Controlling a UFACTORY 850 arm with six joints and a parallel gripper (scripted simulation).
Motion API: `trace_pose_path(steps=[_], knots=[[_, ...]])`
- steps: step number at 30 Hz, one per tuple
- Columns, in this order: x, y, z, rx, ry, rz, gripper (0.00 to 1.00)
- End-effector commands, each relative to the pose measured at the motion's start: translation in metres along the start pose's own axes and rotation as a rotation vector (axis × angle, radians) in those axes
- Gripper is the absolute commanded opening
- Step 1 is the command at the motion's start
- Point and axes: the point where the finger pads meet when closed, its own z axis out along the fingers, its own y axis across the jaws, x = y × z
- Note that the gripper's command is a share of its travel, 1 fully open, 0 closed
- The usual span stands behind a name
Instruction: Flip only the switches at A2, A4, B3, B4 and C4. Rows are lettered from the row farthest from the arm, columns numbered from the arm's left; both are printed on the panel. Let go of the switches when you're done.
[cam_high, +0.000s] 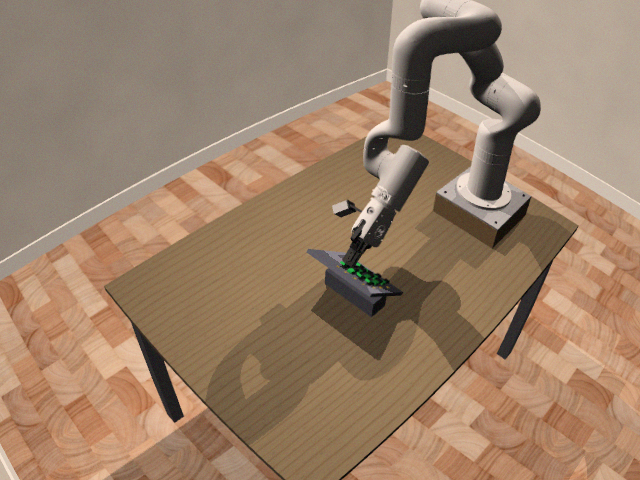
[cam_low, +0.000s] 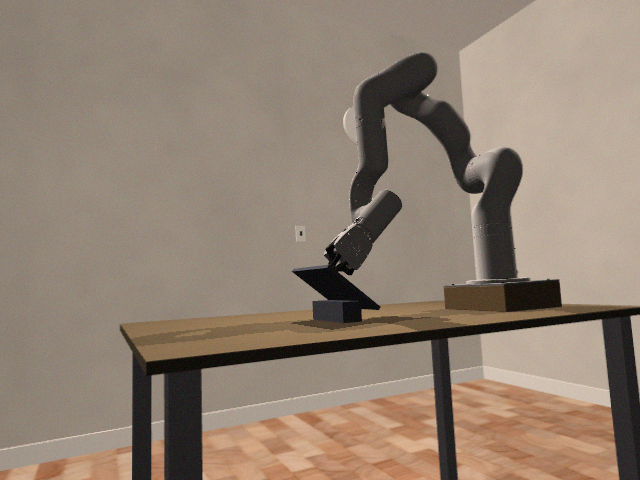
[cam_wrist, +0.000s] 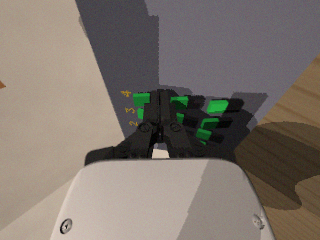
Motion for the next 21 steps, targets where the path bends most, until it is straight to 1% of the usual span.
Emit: trace_pose_path(steps=[1, 10, 15, 17, 21], knots=[[0.000, -0.001, 0.000, 0.002, 0.000, 0.000, 0.00], [0.000, -0.001, -0.002, 0.002, 0.000, 0.000, 0.00], [0.000, -0.001, -0.015, 0.002, 0.000, 0.000, 0.00], [0.000, -0.001, -0.015, 0.002, 0.000, 0.000, 0.00], [0.000, -0.001, -0.025, 0.002, 0.000, 0.000, 0.00]])
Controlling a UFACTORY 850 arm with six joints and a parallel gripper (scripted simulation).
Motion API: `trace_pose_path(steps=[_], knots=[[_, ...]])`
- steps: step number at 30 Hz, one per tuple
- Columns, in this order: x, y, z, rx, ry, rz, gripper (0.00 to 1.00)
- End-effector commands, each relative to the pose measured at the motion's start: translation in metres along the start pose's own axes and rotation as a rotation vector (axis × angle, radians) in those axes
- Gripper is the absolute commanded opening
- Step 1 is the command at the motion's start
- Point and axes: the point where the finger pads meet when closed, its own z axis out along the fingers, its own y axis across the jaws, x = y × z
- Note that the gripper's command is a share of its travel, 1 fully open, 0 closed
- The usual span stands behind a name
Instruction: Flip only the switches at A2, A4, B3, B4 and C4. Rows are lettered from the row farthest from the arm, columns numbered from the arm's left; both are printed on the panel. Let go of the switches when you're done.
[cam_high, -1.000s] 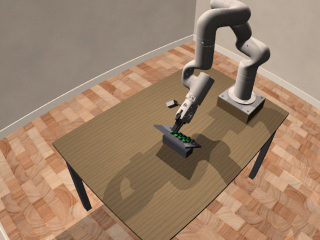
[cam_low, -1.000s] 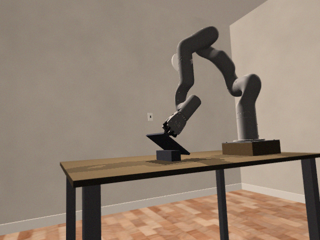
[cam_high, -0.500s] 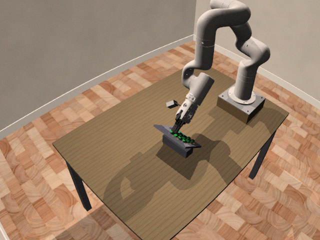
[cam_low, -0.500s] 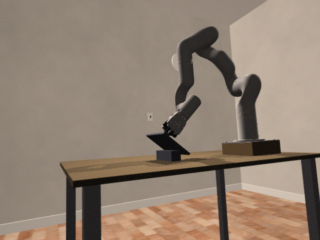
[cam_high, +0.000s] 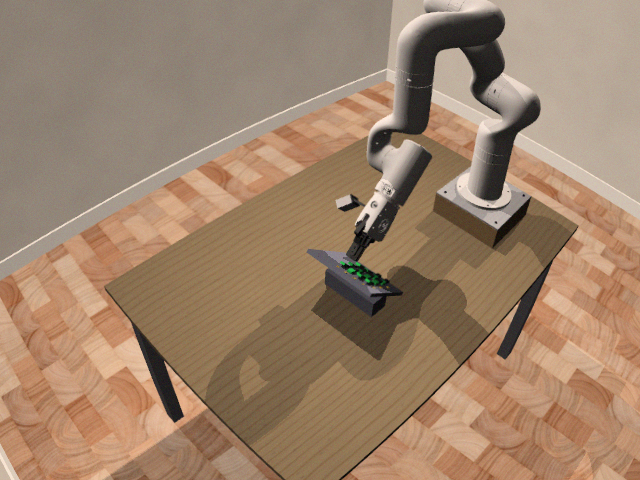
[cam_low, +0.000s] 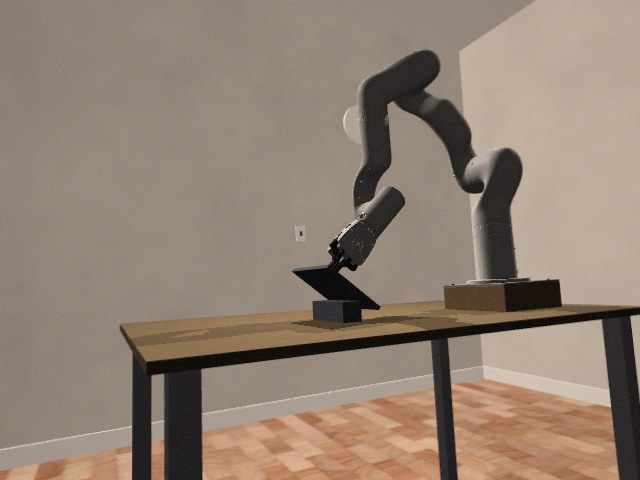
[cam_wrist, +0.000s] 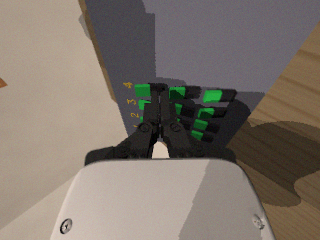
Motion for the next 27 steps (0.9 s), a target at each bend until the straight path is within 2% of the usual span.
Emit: trace_pose_path(steps=[1, 17, 23, 27], knots=[[0.000, -0.001, -0.010, 0.002, 0.000, 0.000, 0.00], [0.000, -0.001, -0.012, 0.002, 0.000, 0.000, 0.00], [-0.025, 0.036, -0.017, 0.002, 0.000, 0.000, 0.00], [-0.027, 0.039, -0.018, 0.002, 0.000, 0.000, 0.00]])
